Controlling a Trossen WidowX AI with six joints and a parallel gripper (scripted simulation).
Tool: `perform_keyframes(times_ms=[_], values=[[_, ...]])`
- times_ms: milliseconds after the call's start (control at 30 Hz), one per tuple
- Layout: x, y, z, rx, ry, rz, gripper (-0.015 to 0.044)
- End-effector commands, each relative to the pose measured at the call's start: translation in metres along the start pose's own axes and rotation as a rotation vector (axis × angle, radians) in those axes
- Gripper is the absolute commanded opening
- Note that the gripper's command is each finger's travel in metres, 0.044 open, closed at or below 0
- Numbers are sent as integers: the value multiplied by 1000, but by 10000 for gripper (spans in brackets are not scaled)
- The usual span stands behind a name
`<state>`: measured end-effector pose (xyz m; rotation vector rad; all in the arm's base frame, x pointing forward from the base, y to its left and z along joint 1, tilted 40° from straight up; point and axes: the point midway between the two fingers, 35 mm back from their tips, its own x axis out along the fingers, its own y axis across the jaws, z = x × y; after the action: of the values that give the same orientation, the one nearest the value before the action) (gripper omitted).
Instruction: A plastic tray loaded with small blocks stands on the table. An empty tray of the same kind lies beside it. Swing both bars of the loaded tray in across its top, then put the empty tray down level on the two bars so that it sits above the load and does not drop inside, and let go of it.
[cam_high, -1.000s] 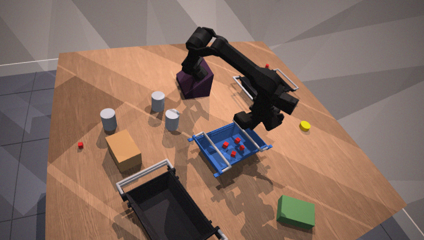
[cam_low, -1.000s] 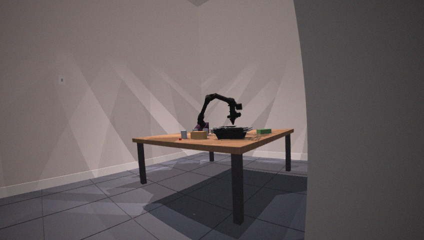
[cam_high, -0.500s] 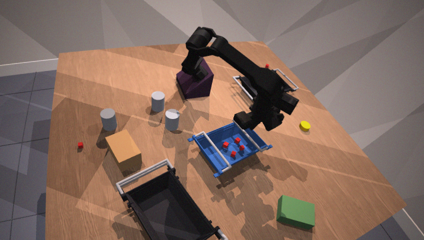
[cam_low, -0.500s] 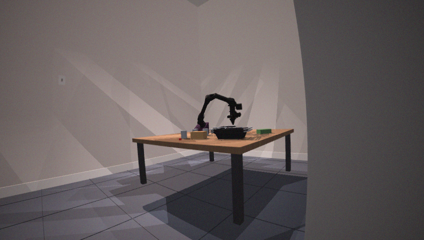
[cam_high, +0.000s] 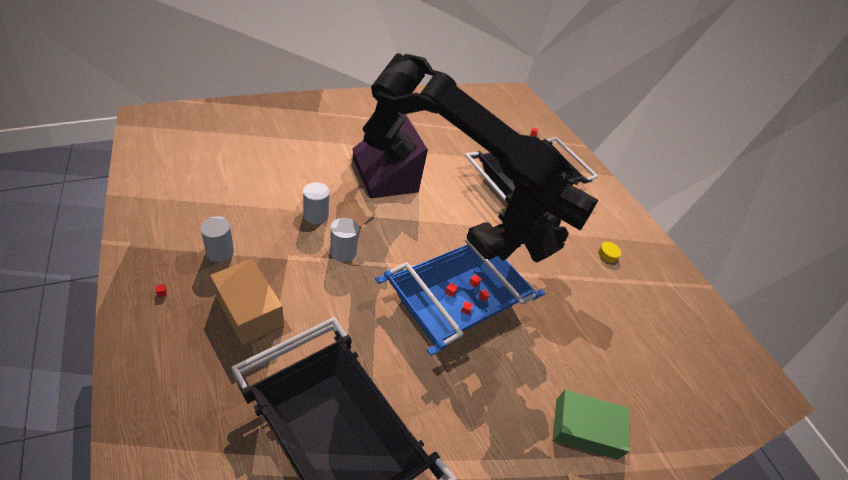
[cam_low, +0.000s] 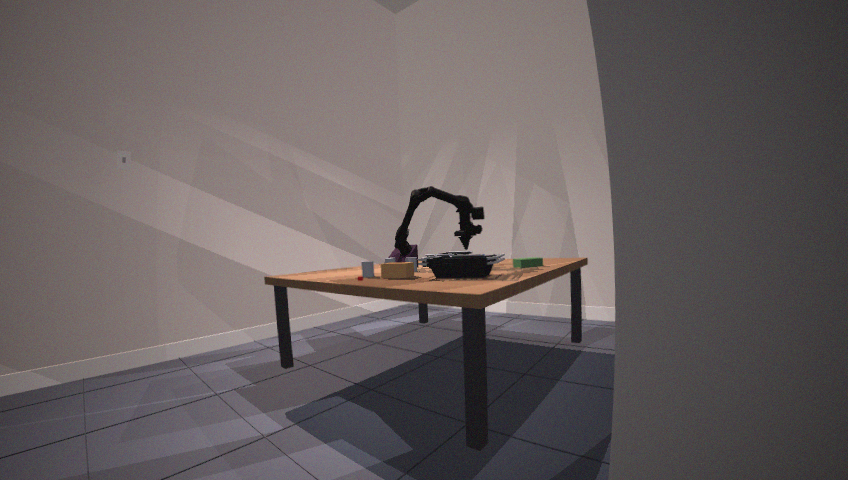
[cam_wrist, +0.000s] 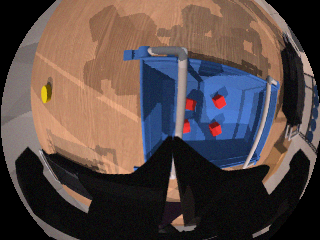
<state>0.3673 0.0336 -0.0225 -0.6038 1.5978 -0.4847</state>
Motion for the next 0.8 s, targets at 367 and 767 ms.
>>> perform_keyframes(times_ms=[367, 767], values=[[-56, 1, 1, -1, 0, 3, 341], [-74, 96, -36, -363, -42, 23, 440]])
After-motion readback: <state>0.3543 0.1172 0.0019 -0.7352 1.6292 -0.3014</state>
